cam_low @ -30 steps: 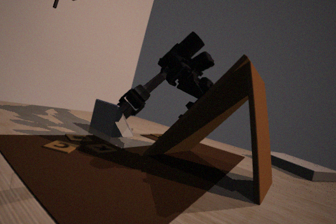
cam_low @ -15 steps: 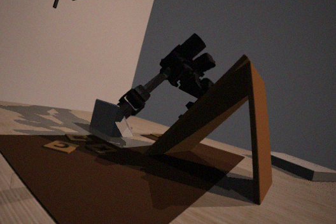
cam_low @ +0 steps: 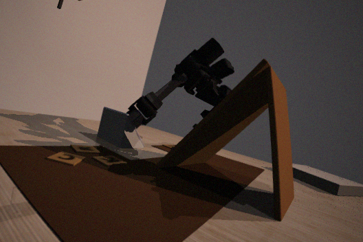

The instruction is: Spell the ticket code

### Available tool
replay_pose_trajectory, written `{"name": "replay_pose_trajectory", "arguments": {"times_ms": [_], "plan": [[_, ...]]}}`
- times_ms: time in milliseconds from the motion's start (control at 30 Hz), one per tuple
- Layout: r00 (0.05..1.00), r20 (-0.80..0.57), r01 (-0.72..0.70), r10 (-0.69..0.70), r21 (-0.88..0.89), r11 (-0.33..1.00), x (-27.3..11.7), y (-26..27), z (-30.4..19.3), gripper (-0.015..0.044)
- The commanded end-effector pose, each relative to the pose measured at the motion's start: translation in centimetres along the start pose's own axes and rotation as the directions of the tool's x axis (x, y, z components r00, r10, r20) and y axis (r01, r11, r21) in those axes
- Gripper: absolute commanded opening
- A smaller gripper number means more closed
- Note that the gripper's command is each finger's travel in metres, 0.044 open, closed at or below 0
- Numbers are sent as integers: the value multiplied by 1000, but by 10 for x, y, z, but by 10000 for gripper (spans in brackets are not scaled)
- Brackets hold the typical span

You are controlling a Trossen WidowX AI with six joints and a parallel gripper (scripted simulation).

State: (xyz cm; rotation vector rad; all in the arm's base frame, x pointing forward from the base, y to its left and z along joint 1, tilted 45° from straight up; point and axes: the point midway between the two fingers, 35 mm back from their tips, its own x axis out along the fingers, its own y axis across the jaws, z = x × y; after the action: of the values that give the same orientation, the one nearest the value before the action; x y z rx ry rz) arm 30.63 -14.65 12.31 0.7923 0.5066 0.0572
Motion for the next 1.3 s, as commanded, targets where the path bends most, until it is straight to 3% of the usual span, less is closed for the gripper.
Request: {"name": "replay_pose_trajectory", "arguments": {"times_ms": [0,1267], "plan": [[1000,-3,3,-3,9,1000,0,2,-1,0],[1000,-3,2,-2,9,1000,1,29,0,0]]}}
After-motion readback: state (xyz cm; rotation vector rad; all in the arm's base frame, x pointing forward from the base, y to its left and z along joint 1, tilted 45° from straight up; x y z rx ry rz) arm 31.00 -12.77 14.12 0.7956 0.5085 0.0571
